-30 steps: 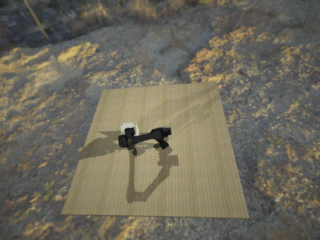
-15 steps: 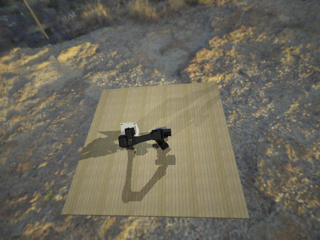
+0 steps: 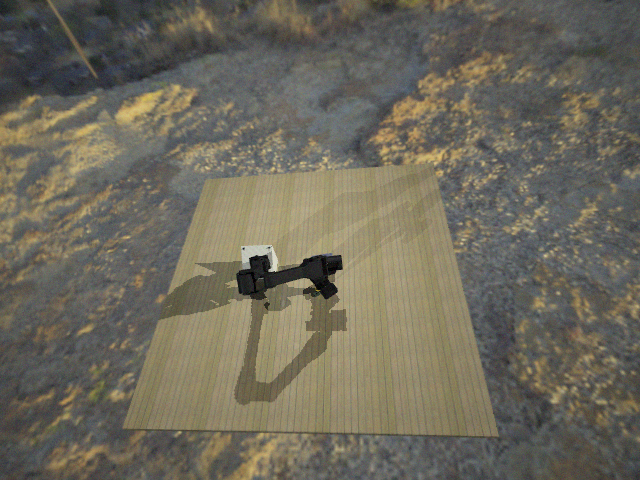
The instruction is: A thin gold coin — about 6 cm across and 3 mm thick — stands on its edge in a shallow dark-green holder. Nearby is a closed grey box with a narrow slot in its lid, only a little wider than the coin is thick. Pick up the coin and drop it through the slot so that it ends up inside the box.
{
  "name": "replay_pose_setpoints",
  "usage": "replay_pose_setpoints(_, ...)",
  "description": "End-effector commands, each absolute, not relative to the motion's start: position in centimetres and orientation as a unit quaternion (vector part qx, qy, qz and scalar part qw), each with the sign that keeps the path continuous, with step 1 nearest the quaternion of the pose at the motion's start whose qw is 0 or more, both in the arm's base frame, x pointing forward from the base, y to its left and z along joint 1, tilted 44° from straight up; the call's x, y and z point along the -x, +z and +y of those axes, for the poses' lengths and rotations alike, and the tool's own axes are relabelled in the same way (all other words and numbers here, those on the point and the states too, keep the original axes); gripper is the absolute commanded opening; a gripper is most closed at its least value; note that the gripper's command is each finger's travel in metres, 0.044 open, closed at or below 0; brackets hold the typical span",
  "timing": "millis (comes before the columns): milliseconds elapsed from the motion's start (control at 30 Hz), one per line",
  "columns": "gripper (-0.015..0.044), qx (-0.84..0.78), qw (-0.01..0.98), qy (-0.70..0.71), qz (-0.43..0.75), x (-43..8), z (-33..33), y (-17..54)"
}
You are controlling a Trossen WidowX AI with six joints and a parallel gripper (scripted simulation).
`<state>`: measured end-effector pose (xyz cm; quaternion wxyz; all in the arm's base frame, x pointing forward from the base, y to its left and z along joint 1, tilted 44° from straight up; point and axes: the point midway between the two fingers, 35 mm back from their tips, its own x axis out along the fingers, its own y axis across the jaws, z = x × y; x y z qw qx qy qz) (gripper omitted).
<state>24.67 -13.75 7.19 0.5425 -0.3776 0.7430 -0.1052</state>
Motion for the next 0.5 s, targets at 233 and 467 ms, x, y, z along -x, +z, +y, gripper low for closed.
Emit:
replay_pose_setpoints(233, 0.0000, 0.376, 0.546, -0.105, 0.741, -25.4, -11.9, 9.1)
replay_pose_setpoints(467, 0.0000, 0.376, 0.546, -0.105, 0.741, -25.6, -10.6, 10.3)
